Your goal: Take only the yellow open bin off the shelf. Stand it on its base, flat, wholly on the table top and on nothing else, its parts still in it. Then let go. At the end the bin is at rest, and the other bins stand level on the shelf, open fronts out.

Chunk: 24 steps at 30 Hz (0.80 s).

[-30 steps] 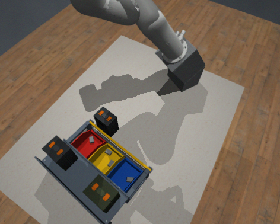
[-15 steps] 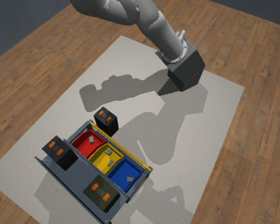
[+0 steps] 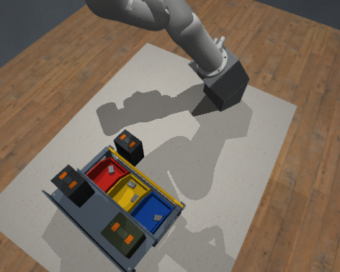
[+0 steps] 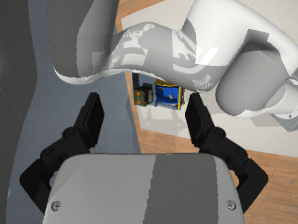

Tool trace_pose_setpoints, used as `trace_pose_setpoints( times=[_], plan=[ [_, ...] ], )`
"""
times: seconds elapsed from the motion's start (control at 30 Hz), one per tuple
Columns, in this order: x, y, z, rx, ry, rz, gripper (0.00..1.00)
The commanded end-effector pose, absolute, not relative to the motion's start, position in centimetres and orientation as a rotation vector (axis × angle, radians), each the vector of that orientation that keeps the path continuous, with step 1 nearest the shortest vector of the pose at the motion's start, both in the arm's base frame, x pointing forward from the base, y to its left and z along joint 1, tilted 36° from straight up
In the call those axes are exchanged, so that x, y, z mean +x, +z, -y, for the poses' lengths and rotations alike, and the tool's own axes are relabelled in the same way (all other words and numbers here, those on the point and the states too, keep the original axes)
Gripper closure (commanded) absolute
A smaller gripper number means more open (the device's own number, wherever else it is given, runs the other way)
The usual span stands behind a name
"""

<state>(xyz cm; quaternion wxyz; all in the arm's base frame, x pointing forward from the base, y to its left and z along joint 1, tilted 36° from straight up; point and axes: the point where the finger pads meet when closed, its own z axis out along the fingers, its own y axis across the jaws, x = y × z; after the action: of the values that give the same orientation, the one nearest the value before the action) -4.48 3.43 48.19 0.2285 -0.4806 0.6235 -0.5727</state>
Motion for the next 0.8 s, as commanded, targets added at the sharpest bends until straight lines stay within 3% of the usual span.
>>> trace_pose_setpoints(
  times=[0.0, 0.47, 0.5, 0.77],
  plan=[
    [-5.5, 48.3, -0.6, -1.433, -1.679, -1.566, 0.00],
    [-6.2, 48.4, 1.3, -1.503, -1.744, -1.459, 0.00],
    [-4.8, 48.2, -2.5, -1.361, -1.611, -1.668, 0.00],
    [-6.2, 48.4, 1.3, -1.503, -1.744, -1.459, 0.00]
  ],
)
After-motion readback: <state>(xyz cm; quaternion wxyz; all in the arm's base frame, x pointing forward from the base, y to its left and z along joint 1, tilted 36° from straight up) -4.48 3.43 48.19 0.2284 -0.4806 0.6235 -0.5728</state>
